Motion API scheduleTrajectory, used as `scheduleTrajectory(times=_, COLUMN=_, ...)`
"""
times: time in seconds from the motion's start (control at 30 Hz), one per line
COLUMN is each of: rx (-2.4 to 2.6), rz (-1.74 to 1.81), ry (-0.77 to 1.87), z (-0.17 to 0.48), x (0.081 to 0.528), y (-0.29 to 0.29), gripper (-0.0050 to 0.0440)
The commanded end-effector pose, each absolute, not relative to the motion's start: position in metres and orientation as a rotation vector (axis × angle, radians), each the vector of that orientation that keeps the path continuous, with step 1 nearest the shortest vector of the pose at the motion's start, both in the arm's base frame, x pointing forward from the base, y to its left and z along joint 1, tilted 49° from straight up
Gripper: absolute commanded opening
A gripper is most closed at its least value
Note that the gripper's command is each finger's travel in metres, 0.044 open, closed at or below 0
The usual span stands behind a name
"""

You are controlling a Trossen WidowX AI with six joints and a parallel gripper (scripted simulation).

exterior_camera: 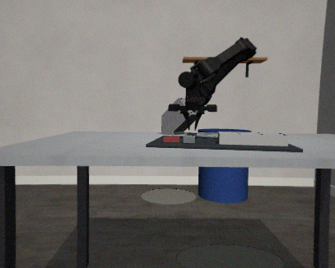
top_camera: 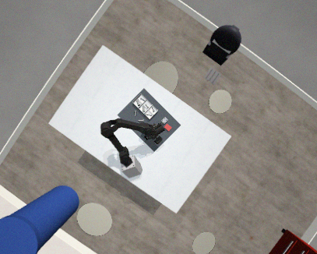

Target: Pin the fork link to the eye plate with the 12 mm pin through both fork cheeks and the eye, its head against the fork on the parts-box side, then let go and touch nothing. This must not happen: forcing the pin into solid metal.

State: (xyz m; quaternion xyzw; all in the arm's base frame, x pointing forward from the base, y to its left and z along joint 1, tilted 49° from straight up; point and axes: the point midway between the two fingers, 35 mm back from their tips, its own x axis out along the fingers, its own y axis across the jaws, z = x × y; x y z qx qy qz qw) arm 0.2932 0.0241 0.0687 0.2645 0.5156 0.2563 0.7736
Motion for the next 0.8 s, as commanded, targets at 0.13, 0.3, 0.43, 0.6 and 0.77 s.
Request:
scheduleTrajectory(times=0.13, rx=0.577, rz=0.561, ry=1.125, z=0.056, x=0.296, y=0.037, gripper=0.0100)
scheduleTrajectory(times=0.3, rx=0.577, rz=0.561, ry=1.125, z=0.050, x=0.299, y=0.044, gripper=0.0100)
scheduleTrajectory(times=0.43, rx=0.577, rz=0.561, ry=1.125, z=0.050, x=0.299, y=0.044, gripper=0.0100)
scheduleTrajectory(times=0.6, rx=0.577, rz=0.561, ry=1.125, z=0.052, x=0.300, y=0.043, gripper=0.0100)
scheduleTrajectory(times=0.77, rx=0.577, rz=0.561, ry=1.125, z=0.051, x=0.299, y=0.044, gripper=0.0100)
